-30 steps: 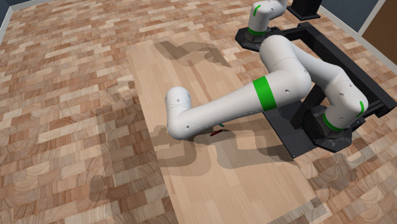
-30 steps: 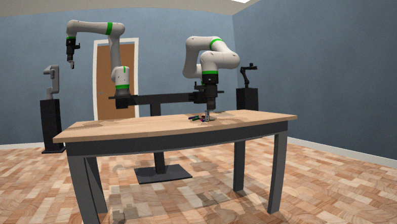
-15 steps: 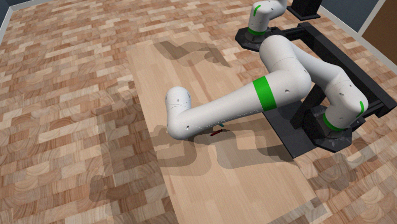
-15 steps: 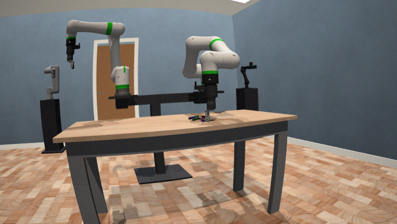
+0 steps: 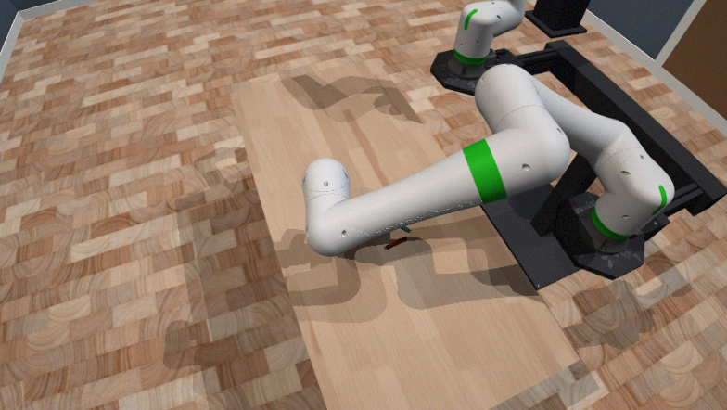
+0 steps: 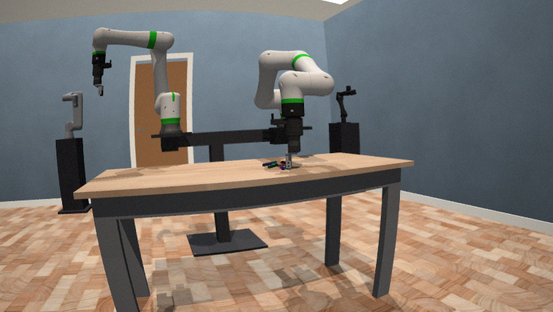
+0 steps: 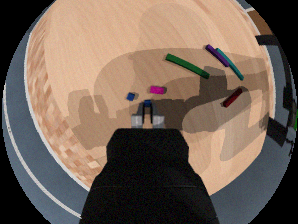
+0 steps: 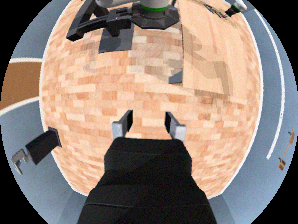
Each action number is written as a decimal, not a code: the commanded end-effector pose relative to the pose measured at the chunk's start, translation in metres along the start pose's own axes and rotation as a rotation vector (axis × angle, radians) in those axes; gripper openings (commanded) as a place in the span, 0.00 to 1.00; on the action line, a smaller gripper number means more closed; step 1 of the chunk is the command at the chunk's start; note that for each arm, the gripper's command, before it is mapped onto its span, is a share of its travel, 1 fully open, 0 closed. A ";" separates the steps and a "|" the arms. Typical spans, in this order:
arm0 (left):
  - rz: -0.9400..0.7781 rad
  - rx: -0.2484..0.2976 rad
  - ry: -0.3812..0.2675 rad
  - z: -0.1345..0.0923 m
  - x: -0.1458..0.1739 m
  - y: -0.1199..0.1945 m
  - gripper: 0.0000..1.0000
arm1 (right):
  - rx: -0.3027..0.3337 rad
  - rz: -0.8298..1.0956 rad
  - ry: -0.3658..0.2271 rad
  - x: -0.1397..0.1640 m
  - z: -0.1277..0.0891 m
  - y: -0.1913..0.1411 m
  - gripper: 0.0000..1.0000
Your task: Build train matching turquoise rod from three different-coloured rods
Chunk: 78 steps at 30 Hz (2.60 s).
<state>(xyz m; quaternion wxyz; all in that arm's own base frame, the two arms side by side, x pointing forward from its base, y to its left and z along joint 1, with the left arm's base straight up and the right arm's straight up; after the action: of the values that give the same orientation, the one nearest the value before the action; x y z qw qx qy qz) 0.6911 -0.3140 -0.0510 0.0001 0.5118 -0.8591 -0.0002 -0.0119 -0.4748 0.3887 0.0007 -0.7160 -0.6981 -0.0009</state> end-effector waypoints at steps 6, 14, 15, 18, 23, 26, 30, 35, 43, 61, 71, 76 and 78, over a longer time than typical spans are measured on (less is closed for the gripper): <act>0.000 0.003 0.000 -0.020 0.000 -0.001 0.24 | 0.000 0.000 -0.002 0.000 -0.001 0.000 1.00; 0.000 0.003 0.000 -0.064 0.000 -0.001 0.24 | 0.000 0.000 -0.002 0.000 -0.001 0.000 1.00; 0.000 0.003 0.000 -0.071 0.000 -0.001 0.24 | 0.000 0.000 -0.002 0.000 -0.001 0.000 1.00; 0.000 0.003 0.000 -0.090 0.000 -0.001 0.24 | 0.000 0.000 -0.002 0.000 -0.001 0.000 1.00; 0.000 0.003 0.000 -0.102 0.000 -0.001 0.24 | 0.000 0.000 -0.002 0.000 -0.001 0.000 1.00; 0.000 0.003 0.000 -0.102 0.000 -0.001 0.24 | 0.000 0.000 -0.002 0.000 -0.001 0.000 1.00; 0.000 0.003 0.000 -0.102 0.000 -0.001 0.24 | 0.000 0.000 -0.002 0.000 -0.001 0.000 1.00; 0.066 0.003 0.000 -0.102 0.031 -0.001 0.24 | 0.000 0.000 -0.002 0.000 -0.001 0.000 1.00; 0.210 0.003 0.000 -0.102 0.098 0.001 0.24 | 0.000 0.000 -0.002 0.000 -0.001 0.000 1.00; 0.523 0.003 0.000 -0.102 0.241 0.027 0.24 | 0.000 0.000 -0.002 0.000 -0.001 0.000 1.00; 0.694 0.003 0.000 -0.102 0.316 0.052 0.24 | 0.000 0.000 -0.002 0.000 -0.001 0.000 1.00; 0.779 0.003 0.000 -0.102 0.352 0.067 0.24 | 0.000 0.000 -0.002 0.000 -0.001 0.000 1.00; 0.782 0.003 0.000 -0.102 0.353 0.068 0.24 | 0.000 0.000 -0.002 0.000 -0.001 0.000 1.00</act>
<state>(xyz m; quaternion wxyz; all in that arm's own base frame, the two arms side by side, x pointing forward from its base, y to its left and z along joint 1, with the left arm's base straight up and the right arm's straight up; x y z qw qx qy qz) 0.4756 -0.5803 0.0491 0.0001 0.1634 -0.9866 -0.0001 -0.0119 -0.4748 0.3887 0.0007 -0.7160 -0.6981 -0.0009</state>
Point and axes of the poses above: on each arm, the point where the finger pads meet when closed, its own z axis out along the fingers, its own y axis across the jaws, x = y × z, the point moved 10 cm from there along -z, back along the fingers
